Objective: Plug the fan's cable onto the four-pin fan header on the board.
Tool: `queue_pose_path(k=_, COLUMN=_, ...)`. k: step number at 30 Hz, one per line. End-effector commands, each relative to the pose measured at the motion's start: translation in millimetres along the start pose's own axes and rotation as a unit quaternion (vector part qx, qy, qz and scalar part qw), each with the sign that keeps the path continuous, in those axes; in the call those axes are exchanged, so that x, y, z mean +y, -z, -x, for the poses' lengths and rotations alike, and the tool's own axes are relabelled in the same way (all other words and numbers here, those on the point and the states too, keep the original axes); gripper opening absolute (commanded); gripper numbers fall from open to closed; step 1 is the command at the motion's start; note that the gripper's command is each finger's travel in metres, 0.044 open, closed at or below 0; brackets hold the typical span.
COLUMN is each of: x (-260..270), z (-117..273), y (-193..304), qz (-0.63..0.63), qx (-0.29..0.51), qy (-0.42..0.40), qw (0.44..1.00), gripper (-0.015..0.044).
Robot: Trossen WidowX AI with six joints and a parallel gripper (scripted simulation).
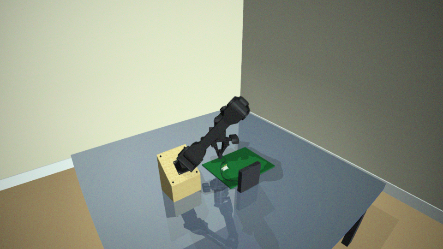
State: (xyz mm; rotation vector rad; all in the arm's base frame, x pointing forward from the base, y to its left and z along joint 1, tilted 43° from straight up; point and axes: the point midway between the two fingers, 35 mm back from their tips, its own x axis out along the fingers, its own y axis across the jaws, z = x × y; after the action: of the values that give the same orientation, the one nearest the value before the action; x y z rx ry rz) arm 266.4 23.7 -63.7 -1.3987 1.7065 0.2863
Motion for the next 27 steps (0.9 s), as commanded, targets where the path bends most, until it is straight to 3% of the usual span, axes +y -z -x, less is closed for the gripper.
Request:
queue_pose_path(k=1, x=-2.6, z=0.7, y=4.3, qz=0.079, qx=0.0, qy=0.002, qw=0.997, gripper=0.0)
queue_pose_path(k=14, x=-7.0, z=0.5, y=13.8, qz=0.3, qx=0.001, qy=0.002, qw=0.954, gripper=0.0)
queue_pose_path(k=27, x=-10.9, z=0.2, y=23.4, qz=0.506, qx=0.002, qy=0.002, qw=0.862, gripper=0.0)
